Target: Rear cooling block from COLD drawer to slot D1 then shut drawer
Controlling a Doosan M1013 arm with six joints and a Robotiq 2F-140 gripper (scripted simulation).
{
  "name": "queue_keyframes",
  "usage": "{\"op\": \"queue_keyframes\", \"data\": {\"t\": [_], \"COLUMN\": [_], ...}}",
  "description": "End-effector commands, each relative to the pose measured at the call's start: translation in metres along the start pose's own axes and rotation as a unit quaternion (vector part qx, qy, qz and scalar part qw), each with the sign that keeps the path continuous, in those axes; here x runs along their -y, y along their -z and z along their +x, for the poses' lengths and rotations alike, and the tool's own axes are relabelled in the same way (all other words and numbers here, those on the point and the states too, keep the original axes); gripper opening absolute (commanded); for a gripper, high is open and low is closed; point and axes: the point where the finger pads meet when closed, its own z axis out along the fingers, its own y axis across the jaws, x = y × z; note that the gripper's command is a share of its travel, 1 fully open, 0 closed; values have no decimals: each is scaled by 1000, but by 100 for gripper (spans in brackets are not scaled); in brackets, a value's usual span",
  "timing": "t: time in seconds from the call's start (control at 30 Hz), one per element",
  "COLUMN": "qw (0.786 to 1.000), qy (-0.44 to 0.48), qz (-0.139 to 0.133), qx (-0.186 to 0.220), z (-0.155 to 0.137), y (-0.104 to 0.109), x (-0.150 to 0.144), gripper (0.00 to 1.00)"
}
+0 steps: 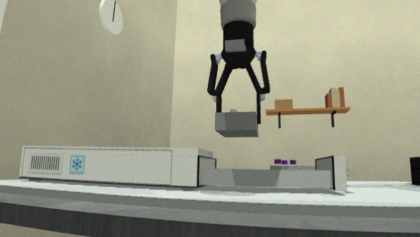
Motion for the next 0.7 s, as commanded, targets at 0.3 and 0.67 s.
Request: {"op": "queue_keyframes", "data": {"t": [0.3,0.67], "qw": [996,977], "qy": [-93,-212], "qz": [-1,-1], "qx": [0,0], "z": [-16,-36], "y": [1,1], "x": [9,22], "gripper": [10,10]}}
